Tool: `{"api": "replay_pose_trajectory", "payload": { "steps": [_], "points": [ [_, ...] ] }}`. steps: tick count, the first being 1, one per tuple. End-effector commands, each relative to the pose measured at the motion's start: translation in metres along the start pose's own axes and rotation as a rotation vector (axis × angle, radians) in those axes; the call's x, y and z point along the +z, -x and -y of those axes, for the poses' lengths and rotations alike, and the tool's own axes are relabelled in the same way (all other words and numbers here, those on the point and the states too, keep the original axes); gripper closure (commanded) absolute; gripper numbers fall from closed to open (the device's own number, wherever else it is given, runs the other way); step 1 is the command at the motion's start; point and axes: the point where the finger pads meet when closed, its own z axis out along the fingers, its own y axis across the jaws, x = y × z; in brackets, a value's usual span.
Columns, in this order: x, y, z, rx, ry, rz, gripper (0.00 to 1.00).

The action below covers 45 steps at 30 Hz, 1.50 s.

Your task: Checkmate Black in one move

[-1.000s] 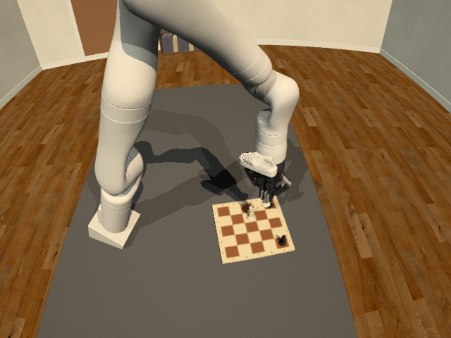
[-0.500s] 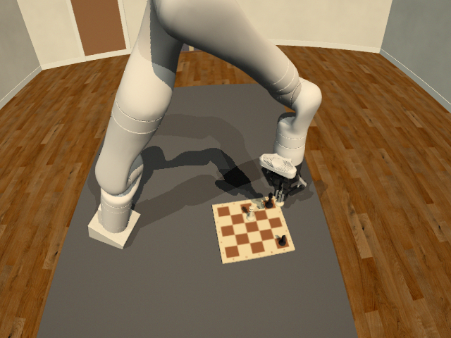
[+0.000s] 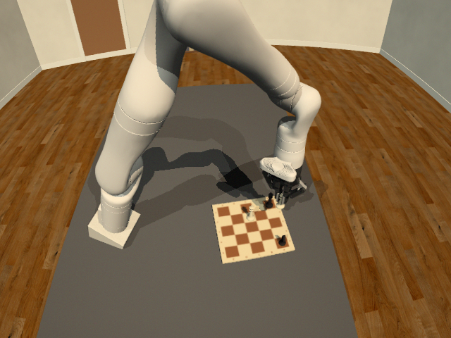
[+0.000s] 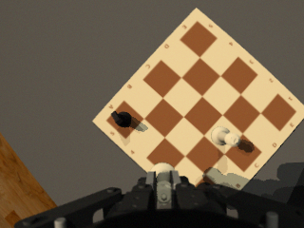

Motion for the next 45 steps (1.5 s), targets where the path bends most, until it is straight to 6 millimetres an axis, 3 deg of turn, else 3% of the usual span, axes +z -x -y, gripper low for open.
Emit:
{"api": "replay_pose_trajectory", "payload": {
  "steps": [1, 7, 9, 21, 45],
  "points": [
    [0.011, 0.0, -0.004, -0.004, 0.012, -0.003, 1.0],
    [0.039, 0.0, -0.004, -0.004, 0.012, -0.003, 1.0],
    [0.039, 0.0, -0.004, -0.004, 0.012, -0.003, 1.0],
    [0.083, 0.001, -0.004, -0.004, 0.012, -0.003, 1.0],
    [0.086, 0.001, -0.004, -0.004, 0.012, -0.003, 1.0]
  ]
}}
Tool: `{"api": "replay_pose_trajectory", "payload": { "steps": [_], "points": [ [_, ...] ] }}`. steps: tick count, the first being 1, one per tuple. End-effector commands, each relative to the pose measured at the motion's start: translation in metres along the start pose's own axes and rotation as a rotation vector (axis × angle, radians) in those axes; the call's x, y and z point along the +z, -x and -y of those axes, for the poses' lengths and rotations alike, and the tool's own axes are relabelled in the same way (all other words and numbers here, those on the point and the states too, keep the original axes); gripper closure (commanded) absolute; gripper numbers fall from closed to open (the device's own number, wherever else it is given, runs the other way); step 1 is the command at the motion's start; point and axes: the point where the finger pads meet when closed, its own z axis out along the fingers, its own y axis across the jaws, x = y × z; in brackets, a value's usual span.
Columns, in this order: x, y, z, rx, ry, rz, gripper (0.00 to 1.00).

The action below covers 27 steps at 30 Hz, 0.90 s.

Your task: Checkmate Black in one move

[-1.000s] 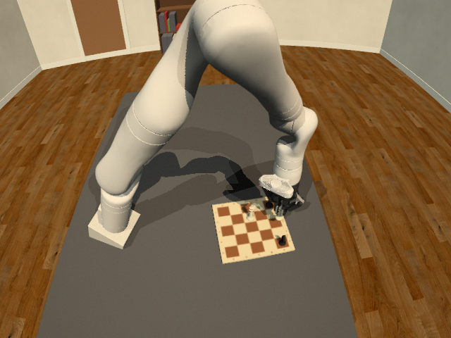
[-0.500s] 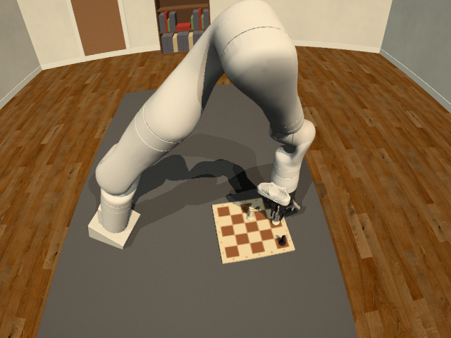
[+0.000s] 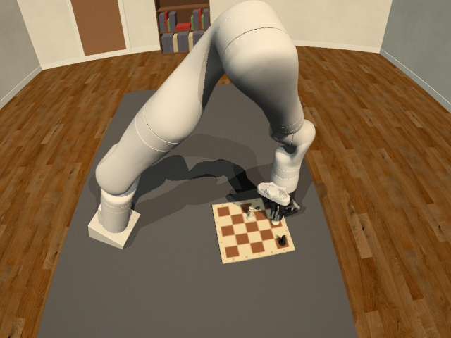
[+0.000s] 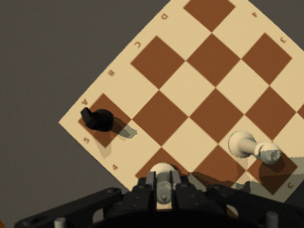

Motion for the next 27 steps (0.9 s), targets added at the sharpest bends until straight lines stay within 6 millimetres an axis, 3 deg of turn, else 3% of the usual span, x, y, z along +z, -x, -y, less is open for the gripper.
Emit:
{"api": "replay_pose_trajectory", "payload": {
  "steps": [1, 27],
  "points": [
    [-0.0006, 0.0004, 0.0003, 0.0, -0.001, 0.001, 1.0],
    [0.0004, 0.0004, 0.0003, 0.0, -0.001, 0.001, 1.0]
  ]
}}
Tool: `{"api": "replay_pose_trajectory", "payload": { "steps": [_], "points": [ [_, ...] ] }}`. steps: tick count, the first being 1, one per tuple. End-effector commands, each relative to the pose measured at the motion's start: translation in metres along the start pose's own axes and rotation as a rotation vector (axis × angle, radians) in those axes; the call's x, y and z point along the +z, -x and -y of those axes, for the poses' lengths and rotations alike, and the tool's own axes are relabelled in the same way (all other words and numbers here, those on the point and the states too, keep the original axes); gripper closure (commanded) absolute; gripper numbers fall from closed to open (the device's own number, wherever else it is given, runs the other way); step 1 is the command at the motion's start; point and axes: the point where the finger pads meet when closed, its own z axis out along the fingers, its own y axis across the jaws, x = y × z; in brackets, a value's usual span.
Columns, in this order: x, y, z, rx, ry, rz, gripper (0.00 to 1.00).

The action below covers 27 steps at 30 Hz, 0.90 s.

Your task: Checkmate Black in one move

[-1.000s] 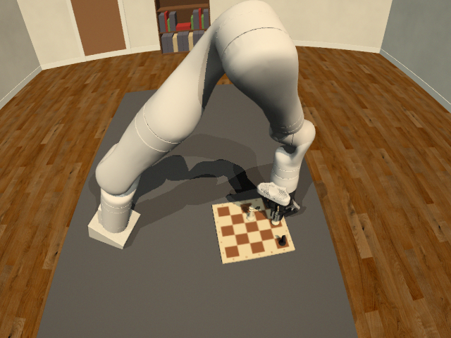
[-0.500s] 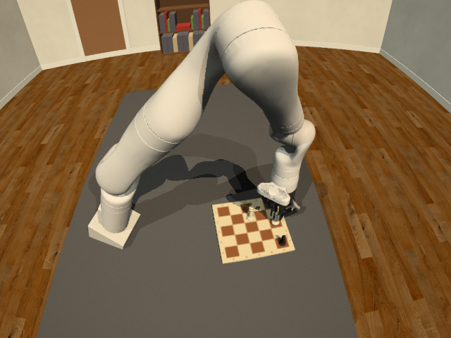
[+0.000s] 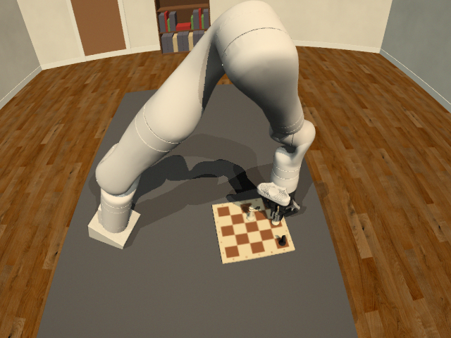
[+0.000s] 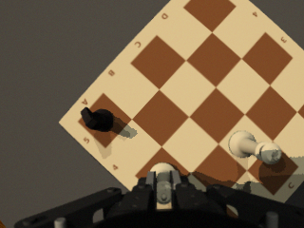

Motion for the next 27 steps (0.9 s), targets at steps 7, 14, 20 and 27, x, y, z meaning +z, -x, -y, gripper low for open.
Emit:
{"api": "replay_pose_trajectory", "payload": {
  "steps": [7, 14, 20, 27],
  "points": [
    [0.0012, 0.0004, 0.0, 0.0, -0.001, 0.001, 1.0],
    [0.0023, 0.0004, 0.0, 0.0, -0.001, 0.001, 1.0],
    [0.0024, 0.0004, 0.0, 0.0, -0.001, 0.001, 1.0],
    [0.0024, 0.0004, 0.0, 0.0, -0.001, 0.001, 1.0]
  ]
}}
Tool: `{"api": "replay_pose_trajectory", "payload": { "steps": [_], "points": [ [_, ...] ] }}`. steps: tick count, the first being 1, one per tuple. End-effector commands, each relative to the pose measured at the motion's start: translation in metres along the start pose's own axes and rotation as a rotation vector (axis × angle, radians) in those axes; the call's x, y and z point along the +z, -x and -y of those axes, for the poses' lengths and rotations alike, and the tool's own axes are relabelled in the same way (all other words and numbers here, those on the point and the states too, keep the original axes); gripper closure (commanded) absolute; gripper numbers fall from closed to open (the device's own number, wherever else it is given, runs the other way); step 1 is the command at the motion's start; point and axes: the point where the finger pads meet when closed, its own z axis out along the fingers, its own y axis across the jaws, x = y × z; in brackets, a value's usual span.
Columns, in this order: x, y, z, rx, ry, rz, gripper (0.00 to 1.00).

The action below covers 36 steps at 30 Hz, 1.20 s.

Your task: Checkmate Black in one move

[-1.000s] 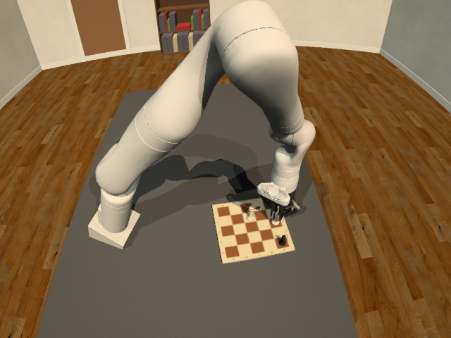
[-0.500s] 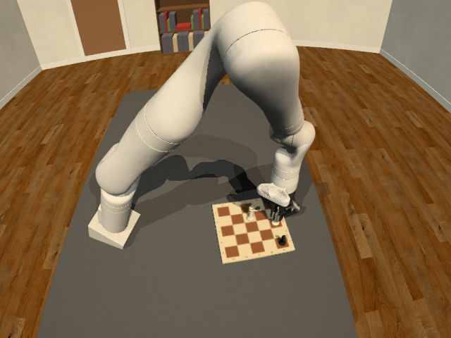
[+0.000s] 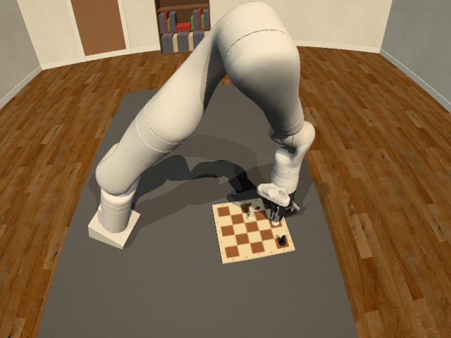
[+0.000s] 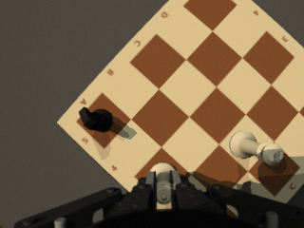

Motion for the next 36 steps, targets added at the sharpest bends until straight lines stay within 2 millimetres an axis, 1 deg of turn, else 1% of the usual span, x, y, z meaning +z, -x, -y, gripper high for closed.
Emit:
{"api": "replay_pose_trajectory", "payload": {
  "steps": [1, 24, 25, 29, 30, 32, 33, 35, 36],
  "points": [
    [-0.0006, 0.0004, 0.0003, 0.0, -0.001, 0.001, 1.0],
    [-0.0006, 0.0004, 0.0003, 0.0, -0.001, 0.001, 1.0],
    [-0.0006, 0.0004, 0.0003, 0.0, -0.001, 0.001, 0.92],
    [-0.0006, 0.0004, 0.0003, 0.0, -0.001, 0.001, 0.92],
    [-0.0006, 0.0004, 0.0003, 0.0, -0.001, 0.001, 0.84],
    [-0.0006, 0.0004, 0.0003, 0.0, -0.001, 0.001, 0.84],
    [-0.0006, 0.0004, 0.0003, 0.0, -0.001, 0.001, 0.75],
    [-0.0006, 0.0004, 0.0003, 0.0, -0.001, 0.001, 0.75],
    [-0.0006, 0.0004, 0.0003, 0.0, -0.001, 0.001, 0.67]
  ]
}}
